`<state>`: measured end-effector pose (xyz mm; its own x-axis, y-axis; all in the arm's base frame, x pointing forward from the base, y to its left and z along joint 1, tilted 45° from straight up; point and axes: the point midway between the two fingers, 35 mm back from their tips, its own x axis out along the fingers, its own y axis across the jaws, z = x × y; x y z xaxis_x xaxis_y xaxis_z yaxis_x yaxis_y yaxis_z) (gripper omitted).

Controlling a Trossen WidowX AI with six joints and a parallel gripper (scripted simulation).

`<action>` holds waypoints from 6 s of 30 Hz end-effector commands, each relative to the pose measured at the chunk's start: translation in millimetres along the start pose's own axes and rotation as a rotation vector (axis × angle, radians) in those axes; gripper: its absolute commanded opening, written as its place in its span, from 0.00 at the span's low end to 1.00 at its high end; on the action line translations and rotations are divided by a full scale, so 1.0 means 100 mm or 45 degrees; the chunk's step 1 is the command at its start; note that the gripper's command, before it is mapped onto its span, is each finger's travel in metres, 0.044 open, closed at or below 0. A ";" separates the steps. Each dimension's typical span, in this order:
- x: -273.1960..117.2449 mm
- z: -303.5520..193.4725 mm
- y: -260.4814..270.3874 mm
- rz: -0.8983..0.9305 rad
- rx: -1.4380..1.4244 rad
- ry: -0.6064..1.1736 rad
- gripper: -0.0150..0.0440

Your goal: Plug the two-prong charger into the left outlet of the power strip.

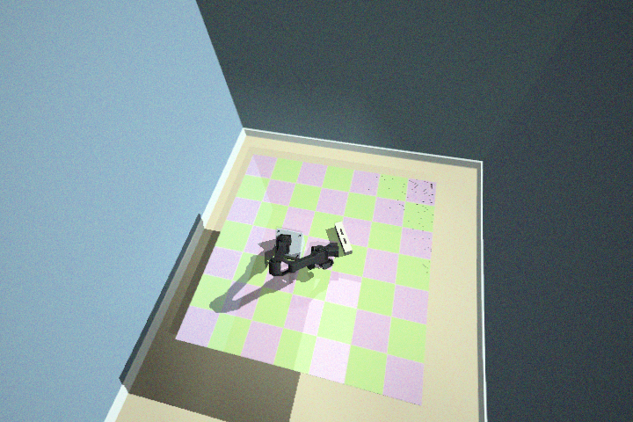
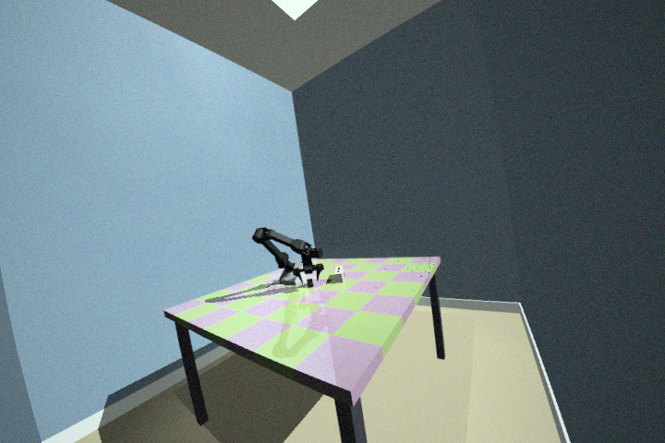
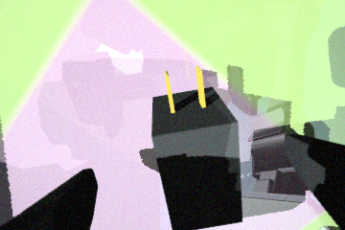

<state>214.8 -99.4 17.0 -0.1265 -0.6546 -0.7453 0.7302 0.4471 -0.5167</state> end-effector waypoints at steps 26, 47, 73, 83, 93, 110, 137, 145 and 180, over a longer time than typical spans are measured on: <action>0.07 0.00 -0.01 -0.002 0.000 0.000 0.31; -0.43 -0.07 0.05 -0.008 -0.058 -0.002 0.25; -0.29 -0.36 0.43 -0.031 -0.596 -0.002 0.25; -0.23 -0.49 0.56 -0.043 -0.803 -0.002 0.25; -0.15 -0.63 0.68 -0.058 -1.009 -0.001 0.25; -0.02 -0.88 0.84 -0.088 -1.358 0.002 0.25; 0.05 -0.96 1.09 -0.106 -1.534 0.005 0.25; 0.05 -0.94 1.17 -0.107 -1.550 0.005 0.25; 0.07 -0.89 1.40 -0.111 -1.590 0.005 0.25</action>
<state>255.6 13.6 -98.1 -0.1476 -0.7068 -0.6919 -0.4092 0.6805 -0.6079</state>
